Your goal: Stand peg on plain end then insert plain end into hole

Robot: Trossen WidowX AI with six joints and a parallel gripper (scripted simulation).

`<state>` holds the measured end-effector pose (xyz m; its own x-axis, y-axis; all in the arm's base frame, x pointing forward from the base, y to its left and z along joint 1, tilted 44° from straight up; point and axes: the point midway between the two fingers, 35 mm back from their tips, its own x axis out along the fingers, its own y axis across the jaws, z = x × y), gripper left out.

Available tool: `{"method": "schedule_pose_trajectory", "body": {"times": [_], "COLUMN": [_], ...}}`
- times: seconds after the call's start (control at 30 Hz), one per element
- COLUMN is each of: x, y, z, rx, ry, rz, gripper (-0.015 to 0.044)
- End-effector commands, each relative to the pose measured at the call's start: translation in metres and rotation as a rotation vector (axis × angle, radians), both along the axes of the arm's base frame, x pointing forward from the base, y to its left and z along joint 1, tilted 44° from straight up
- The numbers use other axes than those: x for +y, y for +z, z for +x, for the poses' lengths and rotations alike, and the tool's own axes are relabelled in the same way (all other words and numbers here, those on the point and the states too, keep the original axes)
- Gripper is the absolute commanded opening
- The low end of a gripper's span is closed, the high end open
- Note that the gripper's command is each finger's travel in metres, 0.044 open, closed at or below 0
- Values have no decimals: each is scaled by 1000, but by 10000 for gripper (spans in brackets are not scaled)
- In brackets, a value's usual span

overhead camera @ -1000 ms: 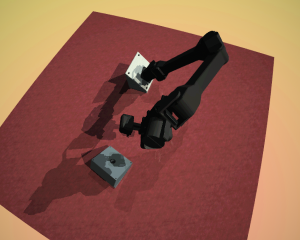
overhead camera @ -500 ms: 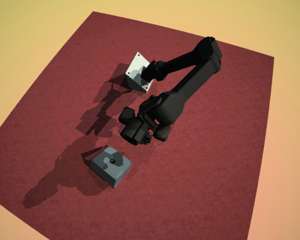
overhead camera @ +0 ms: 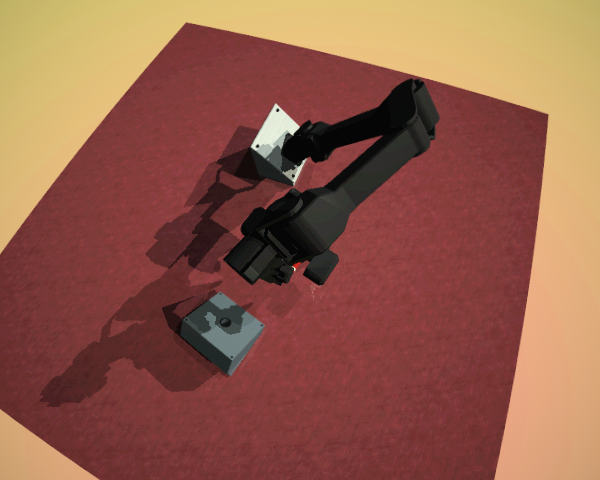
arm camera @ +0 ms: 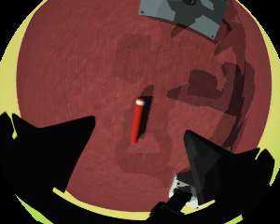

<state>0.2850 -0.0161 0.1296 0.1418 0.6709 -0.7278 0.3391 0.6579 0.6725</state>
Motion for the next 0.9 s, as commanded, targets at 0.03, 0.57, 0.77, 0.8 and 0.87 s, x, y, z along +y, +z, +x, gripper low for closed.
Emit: {"method": "schedule_pose_trajectory", "body": {"times": [0.03, 0.57, 0.77, 0.8, 0.87], "x": [5, 22, 28, 29, 32], "y": [-4, -23, -30, -31, -34], "z": [2, 7, 8, 8, 9], "rx": [5, 4, 4, 4, 4], "ry": [-4, -5, -5, -5, -5], "rz": [8, 7, 7, 7, 8], "gripper": [440, 440, 440, 440, 440]}}
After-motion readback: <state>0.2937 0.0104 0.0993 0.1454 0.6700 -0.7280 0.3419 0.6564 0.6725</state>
